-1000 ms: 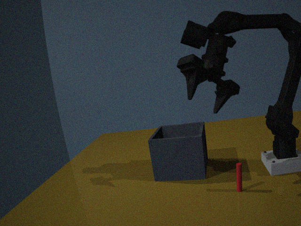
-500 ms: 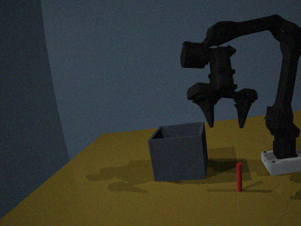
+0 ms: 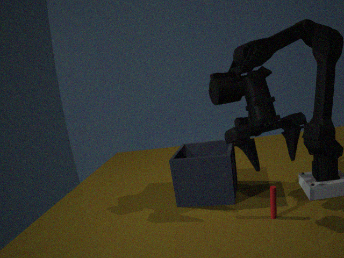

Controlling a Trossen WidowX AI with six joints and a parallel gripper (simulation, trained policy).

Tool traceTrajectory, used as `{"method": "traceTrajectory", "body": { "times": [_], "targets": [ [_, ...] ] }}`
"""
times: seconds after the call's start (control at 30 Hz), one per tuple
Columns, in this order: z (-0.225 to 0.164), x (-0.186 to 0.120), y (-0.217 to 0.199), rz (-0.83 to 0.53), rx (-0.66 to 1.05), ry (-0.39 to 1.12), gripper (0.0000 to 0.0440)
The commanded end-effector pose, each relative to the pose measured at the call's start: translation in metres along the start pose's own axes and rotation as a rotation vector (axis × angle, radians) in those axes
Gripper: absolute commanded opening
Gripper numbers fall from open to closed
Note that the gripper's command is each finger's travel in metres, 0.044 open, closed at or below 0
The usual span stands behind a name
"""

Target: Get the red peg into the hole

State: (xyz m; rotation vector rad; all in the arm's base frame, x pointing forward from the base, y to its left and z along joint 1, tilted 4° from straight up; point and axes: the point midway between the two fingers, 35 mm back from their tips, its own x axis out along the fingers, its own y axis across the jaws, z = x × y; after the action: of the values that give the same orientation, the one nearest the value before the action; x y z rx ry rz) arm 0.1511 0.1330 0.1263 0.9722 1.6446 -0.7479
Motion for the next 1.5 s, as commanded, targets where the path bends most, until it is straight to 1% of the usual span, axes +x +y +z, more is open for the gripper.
{"method": "traceTrajectory", "body": {
  "times": [0.0, 0.43, 0.57, 0.67, 0.77, 0.93, 1.13, 1.23, 1.27, 1.47],
  "targets": [
    [0.005, 0.015, -0.003, -0.033, 0.036, -0.02, 0.044],
    [0.017, 0.054, -0.006, -0.069, 0.119, -0.055, 0.0435],
    [0.02, 0.065, -0.006, -0.071, 0.138, -0.065, 0.0422],
    [0.022, 0.072, -0.006, -0.069, 0.15, -0.071, 0.0401],
    [0.024, 0.079, -0.003, -0.061, 0.154, -0.071, 0.0347],
    [0.025, 0.089, 0.002, -0.058, 0.152, -0.07, 0.0225],
    [0.025, 0.096, 0.009, -0.052, 0.13, -0.061, 0.0068],
    [0.023, 0.098, 0.012, -0.045, 0.116, -0.052, 0.0006],
    [0.023, 0.097, 0.013, -0.037, 0.117, -0.047, 0.0],
    [0.018, 0.089, 0.022, 0.02, 0.131, -0.022, 0.0]
  ]
}}
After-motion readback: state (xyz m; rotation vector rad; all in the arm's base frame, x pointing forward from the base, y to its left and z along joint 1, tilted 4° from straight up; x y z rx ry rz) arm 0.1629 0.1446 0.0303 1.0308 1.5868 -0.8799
